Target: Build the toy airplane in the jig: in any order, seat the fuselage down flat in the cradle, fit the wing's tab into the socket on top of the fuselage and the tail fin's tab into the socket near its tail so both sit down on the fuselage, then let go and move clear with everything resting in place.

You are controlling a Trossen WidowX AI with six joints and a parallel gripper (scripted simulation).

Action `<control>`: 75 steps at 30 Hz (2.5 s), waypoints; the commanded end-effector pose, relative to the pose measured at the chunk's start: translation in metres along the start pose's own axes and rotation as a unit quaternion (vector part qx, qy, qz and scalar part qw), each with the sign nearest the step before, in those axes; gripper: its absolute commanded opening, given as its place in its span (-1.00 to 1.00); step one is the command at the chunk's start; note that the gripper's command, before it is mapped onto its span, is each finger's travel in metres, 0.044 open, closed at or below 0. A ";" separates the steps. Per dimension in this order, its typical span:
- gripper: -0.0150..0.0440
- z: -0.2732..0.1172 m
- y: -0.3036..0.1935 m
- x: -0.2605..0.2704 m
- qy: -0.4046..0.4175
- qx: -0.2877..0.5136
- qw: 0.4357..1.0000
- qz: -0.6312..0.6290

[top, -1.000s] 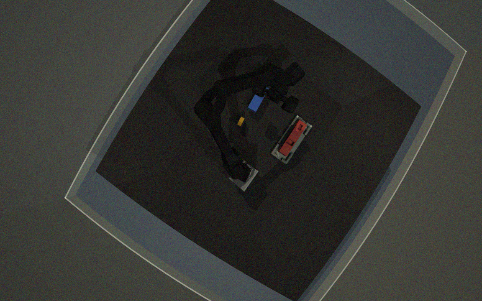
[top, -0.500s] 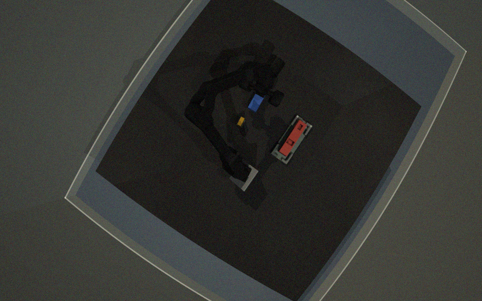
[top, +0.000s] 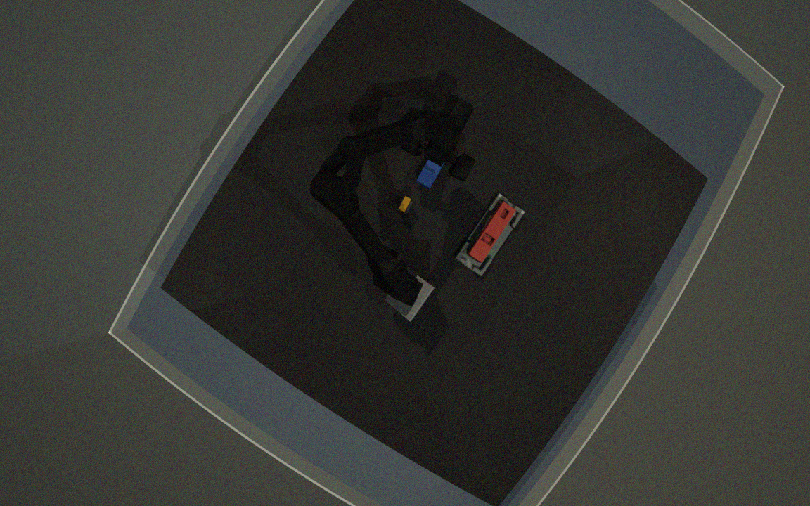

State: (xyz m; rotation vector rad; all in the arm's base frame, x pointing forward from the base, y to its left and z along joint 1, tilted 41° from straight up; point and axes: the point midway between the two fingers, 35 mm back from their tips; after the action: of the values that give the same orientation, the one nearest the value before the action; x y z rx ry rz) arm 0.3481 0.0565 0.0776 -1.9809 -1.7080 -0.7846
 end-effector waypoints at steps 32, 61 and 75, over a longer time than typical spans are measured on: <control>0.47 0.045 -0.003 0.000 0.003 0.006 1.000 0.004; -0.49 0.008 0.003 -0.003 -0.002 0.008 1.000 0.004; -0.49 -0.036 0.004 -0.003 -0.003 0.007 1.000 0.004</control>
State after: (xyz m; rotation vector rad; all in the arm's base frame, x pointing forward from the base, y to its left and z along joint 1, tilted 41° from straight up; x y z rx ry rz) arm 0.3479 0.0369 0.0918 -1.9829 -1.6935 -0.7515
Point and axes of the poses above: the point midway between the two fingers, 35 mm back from their tips, its own z axis out along the fingers, its own x axis across the jaws, y = z × x, and after that the axes turned 4 degrees about z, right-handed
